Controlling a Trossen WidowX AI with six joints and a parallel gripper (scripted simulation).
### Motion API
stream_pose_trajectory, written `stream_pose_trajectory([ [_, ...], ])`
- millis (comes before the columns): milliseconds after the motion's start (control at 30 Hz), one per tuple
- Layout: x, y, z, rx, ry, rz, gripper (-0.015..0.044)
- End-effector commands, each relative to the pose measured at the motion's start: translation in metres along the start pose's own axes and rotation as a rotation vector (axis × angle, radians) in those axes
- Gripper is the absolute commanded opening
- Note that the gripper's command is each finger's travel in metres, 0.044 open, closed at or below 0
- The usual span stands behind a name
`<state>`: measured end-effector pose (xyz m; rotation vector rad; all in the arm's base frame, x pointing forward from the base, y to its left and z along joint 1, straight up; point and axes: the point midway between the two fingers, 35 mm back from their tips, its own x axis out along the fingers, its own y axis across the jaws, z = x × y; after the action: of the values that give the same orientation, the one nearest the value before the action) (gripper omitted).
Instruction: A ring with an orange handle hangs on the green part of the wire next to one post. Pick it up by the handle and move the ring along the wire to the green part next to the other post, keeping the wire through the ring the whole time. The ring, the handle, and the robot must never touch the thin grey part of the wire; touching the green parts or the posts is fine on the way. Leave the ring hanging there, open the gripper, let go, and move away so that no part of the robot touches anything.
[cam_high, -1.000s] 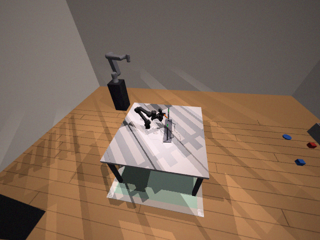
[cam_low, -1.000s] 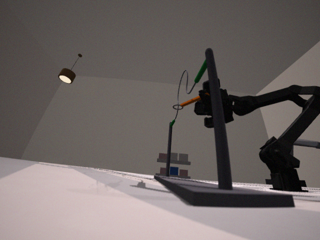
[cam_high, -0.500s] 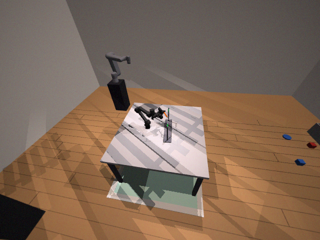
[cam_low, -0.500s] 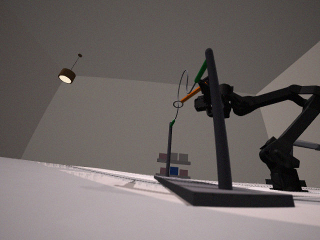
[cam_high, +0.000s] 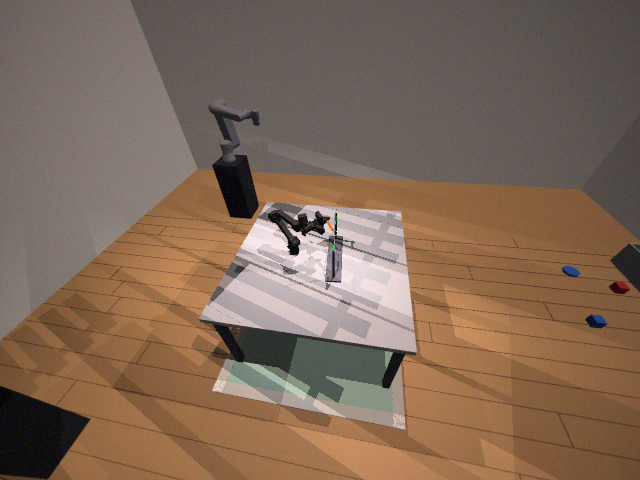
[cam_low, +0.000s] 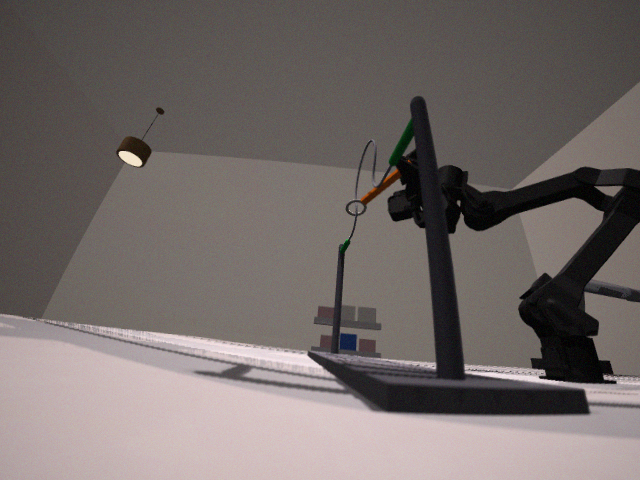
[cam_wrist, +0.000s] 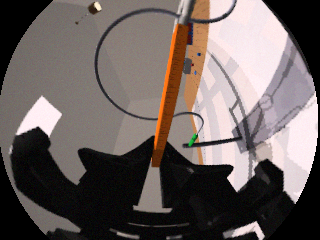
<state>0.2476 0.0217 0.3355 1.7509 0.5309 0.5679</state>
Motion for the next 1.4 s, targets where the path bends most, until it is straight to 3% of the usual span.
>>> stream_pose_trajectory([
  [0, 0.0, 0.0072, -0.0019, -0.006, 0.006, 0.005, -0.015],
  [1367, -0.0008, 0.0149, -0.0012, -0.066, 0.004, -0.08, -0.015],
])
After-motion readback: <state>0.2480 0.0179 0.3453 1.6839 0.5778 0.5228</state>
